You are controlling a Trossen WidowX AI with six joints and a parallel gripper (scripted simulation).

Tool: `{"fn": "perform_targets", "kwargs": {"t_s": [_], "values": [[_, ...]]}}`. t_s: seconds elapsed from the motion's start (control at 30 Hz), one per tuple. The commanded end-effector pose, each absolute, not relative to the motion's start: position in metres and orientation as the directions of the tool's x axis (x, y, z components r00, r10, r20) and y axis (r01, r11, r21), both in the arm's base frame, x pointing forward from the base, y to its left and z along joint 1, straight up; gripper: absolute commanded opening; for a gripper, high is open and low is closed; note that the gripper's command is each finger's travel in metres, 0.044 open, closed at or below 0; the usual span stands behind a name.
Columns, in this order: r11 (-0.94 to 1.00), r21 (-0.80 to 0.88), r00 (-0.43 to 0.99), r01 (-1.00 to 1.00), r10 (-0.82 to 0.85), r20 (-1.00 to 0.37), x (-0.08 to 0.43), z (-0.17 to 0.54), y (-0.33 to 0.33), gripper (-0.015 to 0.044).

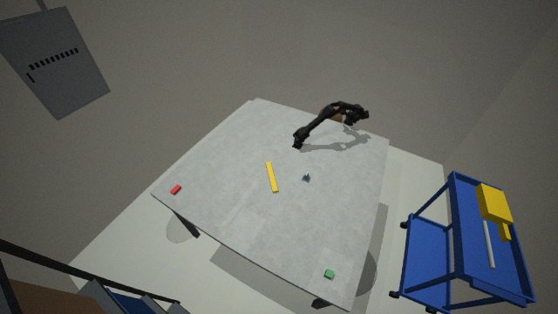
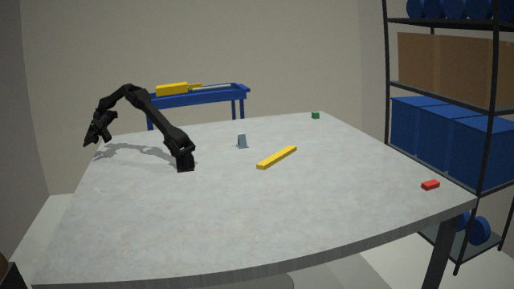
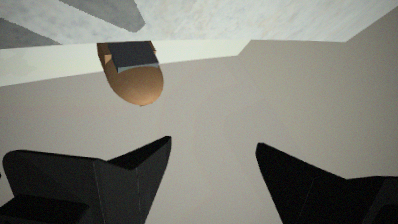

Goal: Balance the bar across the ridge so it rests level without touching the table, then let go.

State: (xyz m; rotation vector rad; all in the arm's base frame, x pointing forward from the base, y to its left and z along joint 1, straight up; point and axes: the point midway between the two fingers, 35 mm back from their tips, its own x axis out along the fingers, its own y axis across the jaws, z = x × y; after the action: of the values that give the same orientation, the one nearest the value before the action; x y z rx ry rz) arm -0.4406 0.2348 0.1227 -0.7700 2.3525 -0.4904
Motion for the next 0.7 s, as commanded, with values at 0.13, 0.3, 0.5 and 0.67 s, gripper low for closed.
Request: {"fn": "perform_targets", "kwargs": {"t_s": [0.13, 0.3, 0.5, 0.67], "values": [[0.829, -0.453, -0.682, -0.329, -0.54, -0.493, -0.402, 0.111, 0.28, 0.0315], [0.871, -0.377, -0.706, -0.315, -0.48, -0.52, -0.377, 0.111, 0.307, 0.0315], [0.914, -0.281, -0.729, -0.293, -0.404, -0.553, -0.343, 0.11, 0.338, 0.0315], [0.944, -0.233, -0.729, -0.235, -0.33, -0.6, -0.311, 0.111, 0.361, 0.0315]]}}
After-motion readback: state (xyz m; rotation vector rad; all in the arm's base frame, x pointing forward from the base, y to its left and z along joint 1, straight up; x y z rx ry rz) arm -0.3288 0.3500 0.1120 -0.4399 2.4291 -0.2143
